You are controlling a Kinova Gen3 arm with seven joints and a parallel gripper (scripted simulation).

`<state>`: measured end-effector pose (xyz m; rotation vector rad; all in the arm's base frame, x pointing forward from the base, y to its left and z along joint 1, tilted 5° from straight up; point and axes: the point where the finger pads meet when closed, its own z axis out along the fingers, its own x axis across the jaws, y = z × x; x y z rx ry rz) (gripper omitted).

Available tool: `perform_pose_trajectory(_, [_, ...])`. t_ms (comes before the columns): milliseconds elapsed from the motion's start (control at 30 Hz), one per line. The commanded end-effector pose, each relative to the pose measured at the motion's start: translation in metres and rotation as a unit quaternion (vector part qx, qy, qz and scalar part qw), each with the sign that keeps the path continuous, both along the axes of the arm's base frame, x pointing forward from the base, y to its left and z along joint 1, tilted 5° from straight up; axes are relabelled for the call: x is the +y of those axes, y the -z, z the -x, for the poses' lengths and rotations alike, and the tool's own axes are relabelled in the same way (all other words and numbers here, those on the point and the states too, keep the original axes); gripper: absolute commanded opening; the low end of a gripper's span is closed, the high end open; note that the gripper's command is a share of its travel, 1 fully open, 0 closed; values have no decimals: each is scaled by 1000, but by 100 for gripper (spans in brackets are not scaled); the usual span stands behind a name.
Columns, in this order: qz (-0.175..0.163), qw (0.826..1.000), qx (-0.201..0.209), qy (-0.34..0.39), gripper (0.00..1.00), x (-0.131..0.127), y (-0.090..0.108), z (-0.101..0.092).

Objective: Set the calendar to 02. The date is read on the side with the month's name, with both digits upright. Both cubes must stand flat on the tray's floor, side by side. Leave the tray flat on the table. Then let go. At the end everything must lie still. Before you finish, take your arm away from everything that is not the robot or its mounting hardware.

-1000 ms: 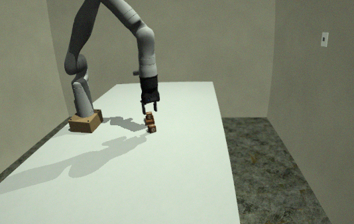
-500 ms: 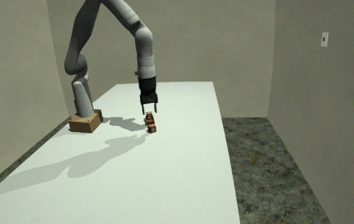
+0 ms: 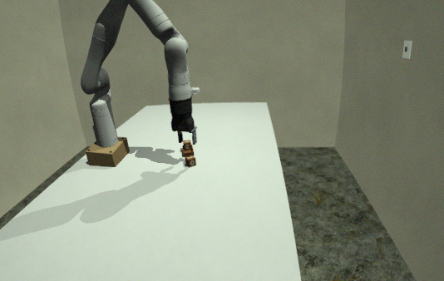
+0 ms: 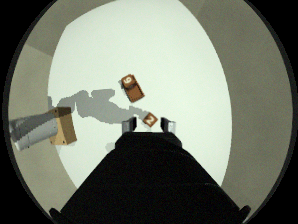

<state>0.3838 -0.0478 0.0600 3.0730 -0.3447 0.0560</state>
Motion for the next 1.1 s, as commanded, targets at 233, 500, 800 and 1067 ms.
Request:
perform_pose_trajectory(233, [-1,981,-16,196,100,0,0,-1])
perform_pose_trajectory(500, [-4,957,-25,288,100,-4,0,-2])
perform_pose_trajectory(800, [-6,937,-31,347,100,-8,-1,-3])
perform_pose_trajectory(1067, [-6,936,-32,351,90,-8,-1,-3])
